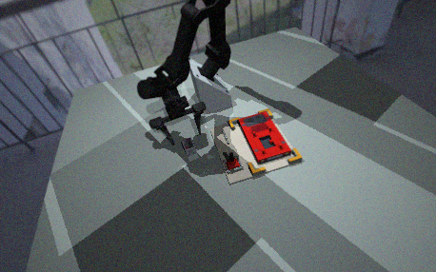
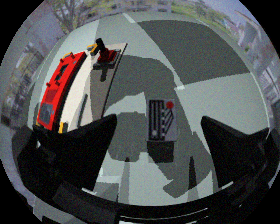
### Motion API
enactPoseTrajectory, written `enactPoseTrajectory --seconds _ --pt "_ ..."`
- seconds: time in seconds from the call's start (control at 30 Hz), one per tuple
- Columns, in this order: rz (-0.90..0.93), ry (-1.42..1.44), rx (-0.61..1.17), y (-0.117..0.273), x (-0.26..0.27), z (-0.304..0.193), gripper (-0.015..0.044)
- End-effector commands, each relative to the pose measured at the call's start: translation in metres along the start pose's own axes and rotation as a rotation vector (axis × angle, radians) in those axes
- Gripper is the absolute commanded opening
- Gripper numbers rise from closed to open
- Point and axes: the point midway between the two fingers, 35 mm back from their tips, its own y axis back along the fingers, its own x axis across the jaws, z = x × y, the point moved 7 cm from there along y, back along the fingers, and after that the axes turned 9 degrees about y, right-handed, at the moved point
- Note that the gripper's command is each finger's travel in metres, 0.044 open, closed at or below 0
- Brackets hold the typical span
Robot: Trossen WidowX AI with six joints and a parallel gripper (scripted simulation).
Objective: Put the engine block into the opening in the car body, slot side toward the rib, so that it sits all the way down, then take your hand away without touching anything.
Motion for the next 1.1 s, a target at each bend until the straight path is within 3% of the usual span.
enactPoseTrajectory --seconds 0.0,0.5,1.07 --pt "0.000 -0.006 -0.001 0.000 0.000 0.000 0.0440" --pt "0.000 -0.008 0.018 -0.001 -0.002 0.001 0.0440" --pt "0.070 0.002 0.533 -0.016 -0.020 0.055 0.0440"
